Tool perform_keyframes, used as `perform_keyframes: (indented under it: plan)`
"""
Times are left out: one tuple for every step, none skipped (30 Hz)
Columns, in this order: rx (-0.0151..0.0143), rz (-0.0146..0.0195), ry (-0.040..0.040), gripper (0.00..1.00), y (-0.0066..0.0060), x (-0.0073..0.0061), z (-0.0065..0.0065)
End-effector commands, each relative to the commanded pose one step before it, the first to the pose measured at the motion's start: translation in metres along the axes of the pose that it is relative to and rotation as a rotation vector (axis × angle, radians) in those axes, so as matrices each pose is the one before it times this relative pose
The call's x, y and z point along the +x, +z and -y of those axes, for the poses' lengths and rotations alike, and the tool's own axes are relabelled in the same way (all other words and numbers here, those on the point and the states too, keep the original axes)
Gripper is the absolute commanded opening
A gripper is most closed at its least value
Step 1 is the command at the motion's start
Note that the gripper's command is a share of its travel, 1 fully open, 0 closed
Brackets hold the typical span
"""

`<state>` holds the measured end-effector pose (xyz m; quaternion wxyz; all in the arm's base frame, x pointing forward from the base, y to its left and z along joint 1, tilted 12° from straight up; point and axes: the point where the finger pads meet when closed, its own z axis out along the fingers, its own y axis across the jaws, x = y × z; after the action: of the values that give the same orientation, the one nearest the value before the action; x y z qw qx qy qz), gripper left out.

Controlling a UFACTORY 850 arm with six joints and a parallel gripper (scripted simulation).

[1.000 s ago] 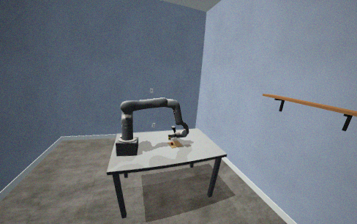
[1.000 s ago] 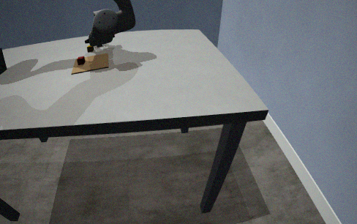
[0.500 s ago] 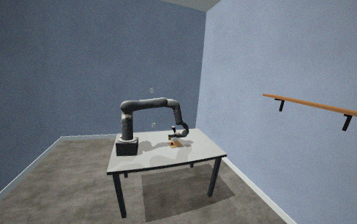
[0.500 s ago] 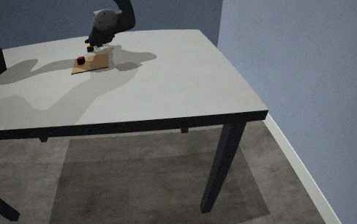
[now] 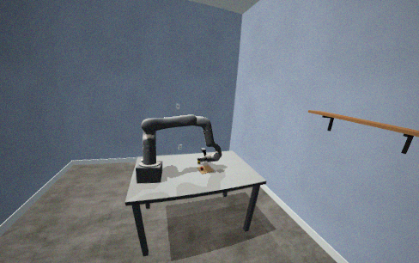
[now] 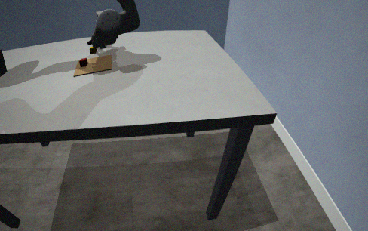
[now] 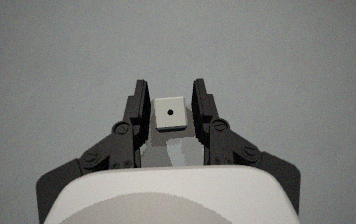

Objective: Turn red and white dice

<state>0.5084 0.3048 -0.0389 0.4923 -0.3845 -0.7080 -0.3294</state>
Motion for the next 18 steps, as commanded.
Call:
perform_keyframes:
  plan:
    - [-0.00071,0.00027,-0.00174,0.42,-0.00062,0.00062,-0.00087]
    - [0.00000,0.00000,0.00000,0.42,0.00000,0.00000,0.00000]
    - [0.00000,0.00000,0.00000,0.42,0.00000,0.00000,0.00000]
    - [0.00000,0.00000,0.00000,0.42,0.00000,0.00000,0.00000]
    - [0.00000,0.00000,0.00000,0.42,0.00000,0.00000,0.00000]
    - [0.00000,0.00000,0.00000,0.42,0.00000,0.00000,0.00000]
    - [0.00000,0.00000,0.00000,0.42,0.00000,0.00000,0.00000]
    - [0.00000,0.00000,0.00000,0.42,0.00000,0.00000,0.00000]
    - [0.00000,0.00000,0.00000,0.42,0.00000,0.00000,0.00000]
    - [0.00000,0.00000,0.00000,0.42,-0.00003,0.00000,0.00000]
    - [0.00000,0.00000,0.00000,0.42,-0.00021,0.00000,0.00000]
    - [0.00000,0.00000,0.00000,0.42,-0.00053,0.00000,0.00000]
    - [0.00000,0.00000,0.00000,0.42,-0.00095,0.00000,0.00000]
    - [0.00000,0.00000,0.00000,0.42,-0.00141,0.00000,0.00000]
    - [0.00000,0.00001,0.00000,0.42,-0.00190,0.00000,0.00001]
    - [0.00000,-0.00001,0.00000,0.42,-0.00238,0.00000,-0.00001]
    - [0.00000,0.00001,0.00000,0.42,-0.00282,0.00000,0.00000]
    - [0.00000,0.00000,0.00000,0.42,-0.00322,0.00000,0.00000]
